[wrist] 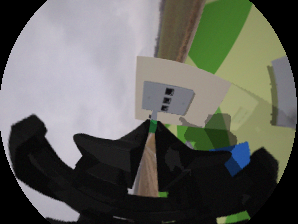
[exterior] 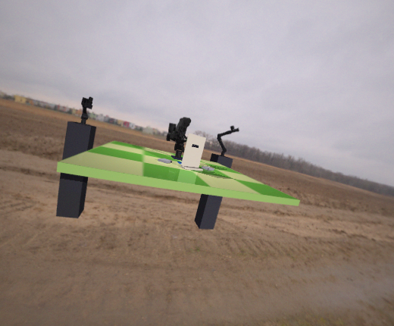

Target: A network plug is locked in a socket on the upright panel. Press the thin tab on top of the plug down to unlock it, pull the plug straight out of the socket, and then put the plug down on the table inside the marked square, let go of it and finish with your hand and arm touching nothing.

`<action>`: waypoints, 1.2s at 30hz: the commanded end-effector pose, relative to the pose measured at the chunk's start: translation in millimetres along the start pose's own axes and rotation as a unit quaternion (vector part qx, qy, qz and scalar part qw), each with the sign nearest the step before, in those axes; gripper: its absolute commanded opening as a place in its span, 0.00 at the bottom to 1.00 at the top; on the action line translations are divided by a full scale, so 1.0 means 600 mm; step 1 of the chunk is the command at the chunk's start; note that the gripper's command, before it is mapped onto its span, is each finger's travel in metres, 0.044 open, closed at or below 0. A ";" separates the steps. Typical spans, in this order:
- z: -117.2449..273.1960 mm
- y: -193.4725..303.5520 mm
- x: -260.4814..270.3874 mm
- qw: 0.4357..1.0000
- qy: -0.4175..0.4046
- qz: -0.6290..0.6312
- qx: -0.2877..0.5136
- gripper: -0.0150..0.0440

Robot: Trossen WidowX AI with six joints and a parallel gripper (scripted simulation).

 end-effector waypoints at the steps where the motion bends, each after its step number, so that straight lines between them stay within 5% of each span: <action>1: 0.007 0.001 0.018 1.000 0.000 0.002 0.001 0.25; 15: 0.003 0.010 0.043 0.999 0.013 -0.026 -0.014 0.25; 36: -0.055 0.052 -0.002 0.974 0.140 -0.153 -0.096 0.25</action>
Point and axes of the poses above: the point midway between the two fingers, 35 mm back from their tips, its own z axis back along the fingers, its own x axis across the jaws, y = z × x, the point moved 3 cm from there along z, back along the fingers, and after that the axes turned 6 degrees about z, right-handed, at the moved point
